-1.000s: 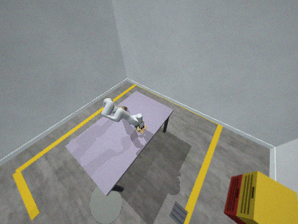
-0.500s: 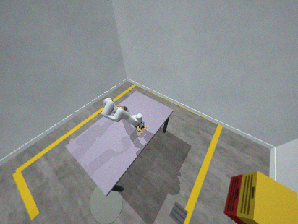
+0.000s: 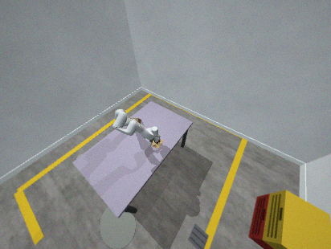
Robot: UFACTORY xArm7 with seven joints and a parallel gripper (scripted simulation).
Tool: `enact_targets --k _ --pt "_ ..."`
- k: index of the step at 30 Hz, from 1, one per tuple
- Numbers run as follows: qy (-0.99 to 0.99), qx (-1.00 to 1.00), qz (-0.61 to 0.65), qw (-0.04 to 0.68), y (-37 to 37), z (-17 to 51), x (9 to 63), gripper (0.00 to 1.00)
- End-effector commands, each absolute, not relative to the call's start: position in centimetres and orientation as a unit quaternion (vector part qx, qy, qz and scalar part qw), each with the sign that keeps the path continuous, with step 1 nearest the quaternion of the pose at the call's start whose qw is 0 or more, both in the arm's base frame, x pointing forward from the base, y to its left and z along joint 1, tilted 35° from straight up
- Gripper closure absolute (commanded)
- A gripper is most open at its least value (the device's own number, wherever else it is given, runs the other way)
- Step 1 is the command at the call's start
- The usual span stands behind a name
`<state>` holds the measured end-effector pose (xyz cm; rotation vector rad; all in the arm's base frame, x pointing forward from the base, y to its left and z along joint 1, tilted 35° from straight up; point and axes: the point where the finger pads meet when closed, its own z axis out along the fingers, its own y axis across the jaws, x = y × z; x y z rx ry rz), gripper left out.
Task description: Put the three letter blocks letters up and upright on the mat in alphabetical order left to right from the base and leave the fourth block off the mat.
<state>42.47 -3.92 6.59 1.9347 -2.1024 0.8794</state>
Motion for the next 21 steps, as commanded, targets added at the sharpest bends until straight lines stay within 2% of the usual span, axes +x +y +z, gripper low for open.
enact_targets --k 1,21 --pt "-0.701 0.646 0.294 0.075 -3.87 6.55 42.59 0.73" --pt "-0.701 0.646 0.294 0.075 -4.02 6.31 42.67 0.73"
